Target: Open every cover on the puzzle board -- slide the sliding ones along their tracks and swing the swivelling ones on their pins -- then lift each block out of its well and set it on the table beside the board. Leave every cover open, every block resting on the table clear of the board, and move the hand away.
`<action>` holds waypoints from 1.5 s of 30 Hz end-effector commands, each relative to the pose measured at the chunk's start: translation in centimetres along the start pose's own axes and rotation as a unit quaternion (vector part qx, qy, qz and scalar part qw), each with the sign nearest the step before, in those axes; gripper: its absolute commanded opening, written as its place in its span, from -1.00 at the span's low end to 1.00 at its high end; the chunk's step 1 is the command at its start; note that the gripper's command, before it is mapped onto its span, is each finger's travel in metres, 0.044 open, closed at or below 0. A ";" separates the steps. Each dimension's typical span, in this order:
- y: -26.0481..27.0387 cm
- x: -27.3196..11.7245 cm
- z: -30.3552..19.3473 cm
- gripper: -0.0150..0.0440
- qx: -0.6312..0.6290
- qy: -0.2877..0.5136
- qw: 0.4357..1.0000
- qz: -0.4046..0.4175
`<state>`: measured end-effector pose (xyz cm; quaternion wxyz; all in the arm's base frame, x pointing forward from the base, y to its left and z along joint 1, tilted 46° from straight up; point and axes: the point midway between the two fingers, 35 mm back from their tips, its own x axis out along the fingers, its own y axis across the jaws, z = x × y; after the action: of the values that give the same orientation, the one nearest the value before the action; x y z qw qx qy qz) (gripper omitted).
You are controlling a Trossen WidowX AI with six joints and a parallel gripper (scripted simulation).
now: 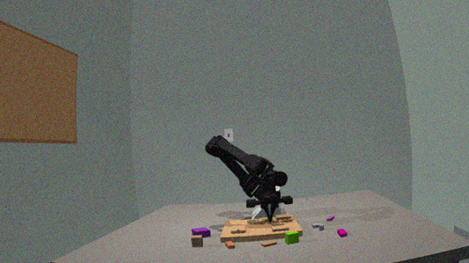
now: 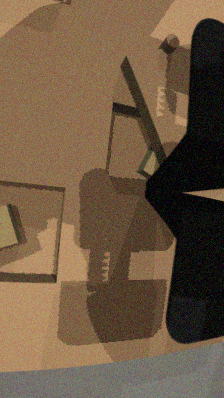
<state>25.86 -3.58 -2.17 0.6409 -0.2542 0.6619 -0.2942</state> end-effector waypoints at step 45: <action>-1.9 0.1 -4.9 -0.49 0.001 0.003 1.000 0.000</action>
<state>21.36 -4.43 -1.02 0.6409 -0.2523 0.6622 -0.2950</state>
